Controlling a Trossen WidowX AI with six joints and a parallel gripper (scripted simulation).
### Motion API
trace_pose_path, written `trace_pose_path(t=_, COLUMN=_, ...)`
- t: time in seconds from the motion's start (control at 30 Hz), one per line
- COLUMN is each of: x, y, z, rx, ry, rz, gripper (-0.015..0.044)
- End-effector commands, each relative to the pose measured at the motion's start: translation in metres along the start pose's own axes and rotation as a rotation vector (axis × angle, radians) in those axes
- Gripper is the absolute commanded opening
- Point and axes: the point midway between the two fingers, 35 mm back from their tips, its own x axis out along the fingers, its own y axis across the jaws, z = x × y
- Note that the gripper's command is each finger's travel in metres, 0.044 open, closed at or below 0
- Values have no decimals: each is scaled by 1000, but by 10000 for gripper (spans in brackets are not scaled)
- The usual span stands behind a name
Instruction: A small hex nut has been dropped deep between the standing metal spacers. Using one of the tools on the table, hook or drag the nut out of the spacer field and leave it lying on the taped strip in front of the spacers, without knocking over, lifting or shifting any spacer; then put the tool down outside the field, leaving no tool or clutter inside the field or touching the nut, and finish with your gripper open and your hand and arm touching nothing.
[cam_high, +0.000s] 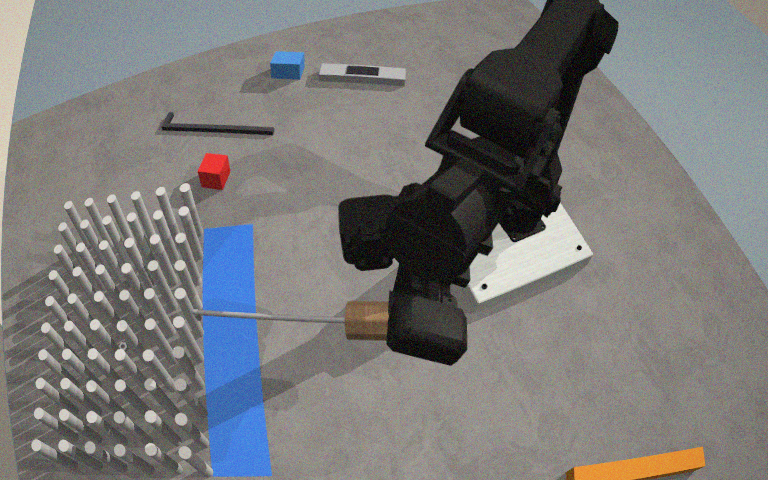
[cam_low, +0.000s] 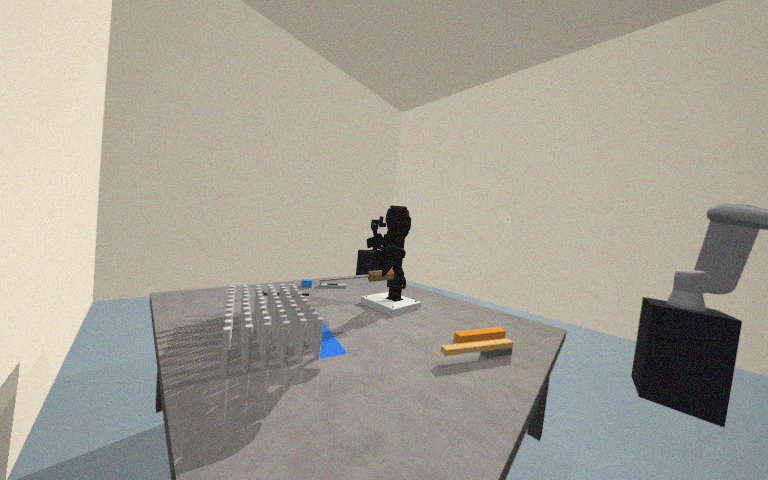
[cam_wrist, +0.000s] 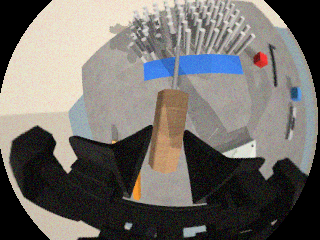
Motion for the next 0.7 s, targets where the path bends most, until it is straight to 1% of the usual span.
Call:
trace_pose_path(t=0.0, x=-4, y=-19, z=10, rx=-39, ry=-8, rz=39, gripper=0)
trace_pose_path(t=0.47, x=-4, y=-78, z=26, rx=-163, ry=-54, rz=109, gripper=0)
trace_pose_path(t=0.67, x=-4, y=-84, z=27, rx=-176, ry=-62, rz=116, gripper=0)
